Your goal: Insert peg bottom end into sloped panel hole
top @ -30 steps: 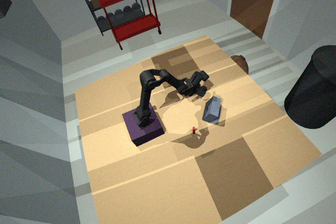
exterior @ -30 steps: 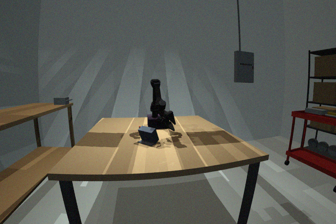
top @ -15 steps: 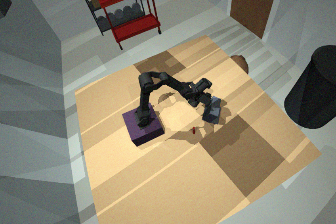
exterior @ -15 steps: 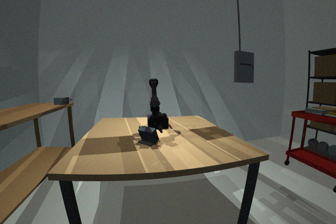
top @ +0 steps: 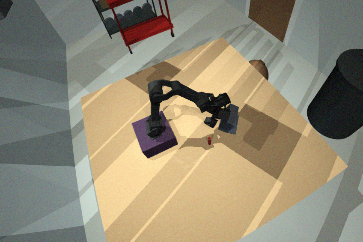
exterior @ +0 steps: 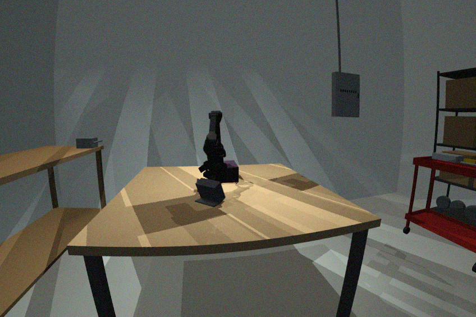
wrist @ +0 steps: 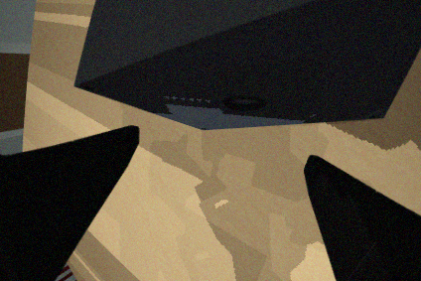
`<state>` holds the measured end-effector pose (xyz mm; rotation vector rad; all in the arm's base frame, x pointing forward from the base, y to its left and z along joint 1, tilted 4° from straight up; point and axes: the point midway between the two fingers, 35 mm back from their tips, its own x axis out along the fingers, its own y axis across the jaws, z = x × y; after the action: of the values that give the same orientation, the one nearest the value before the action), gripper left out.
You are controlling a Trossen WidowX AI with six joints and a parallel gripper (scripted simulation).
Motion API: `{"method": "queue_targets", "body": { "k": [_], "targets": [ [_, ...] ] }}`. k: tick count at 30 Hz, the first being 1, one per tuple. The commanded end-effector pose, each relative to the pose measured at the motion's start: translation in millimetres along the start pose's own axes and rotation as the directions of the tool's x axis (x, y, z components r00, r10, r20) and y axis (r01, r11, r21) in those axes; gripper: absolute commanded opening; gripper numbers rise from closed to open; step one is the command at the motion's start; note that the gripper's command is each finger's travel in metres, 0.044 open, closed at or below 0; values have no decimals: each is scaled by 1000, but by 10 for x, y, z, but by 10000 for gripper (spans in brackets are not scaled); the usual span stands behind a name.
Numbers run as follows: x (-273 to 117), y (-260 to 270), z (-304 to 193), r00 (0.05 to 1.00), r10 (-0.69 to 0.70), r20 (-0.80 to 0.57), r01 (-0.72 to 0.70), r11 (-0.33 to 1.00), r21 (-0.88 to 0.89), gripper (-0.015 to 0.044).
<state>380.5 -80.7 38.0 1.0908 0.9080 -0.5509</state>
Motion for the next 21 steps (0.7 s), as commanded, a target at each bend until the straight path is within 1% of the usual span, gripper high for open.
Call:
{"method": "queue_targets", "body": {
  "k": [1, 12, 21],
  "targets": [
    [-104, -164, 134, 997, -73, 15, 74, 995, -69, 440],
    [-373, -620, 333, 967, -254, 1, 248, 943, -220, 440],
    [-653, -981, 419, 922, -386, -36, 351, 871, -344, 440]
  ]
}}
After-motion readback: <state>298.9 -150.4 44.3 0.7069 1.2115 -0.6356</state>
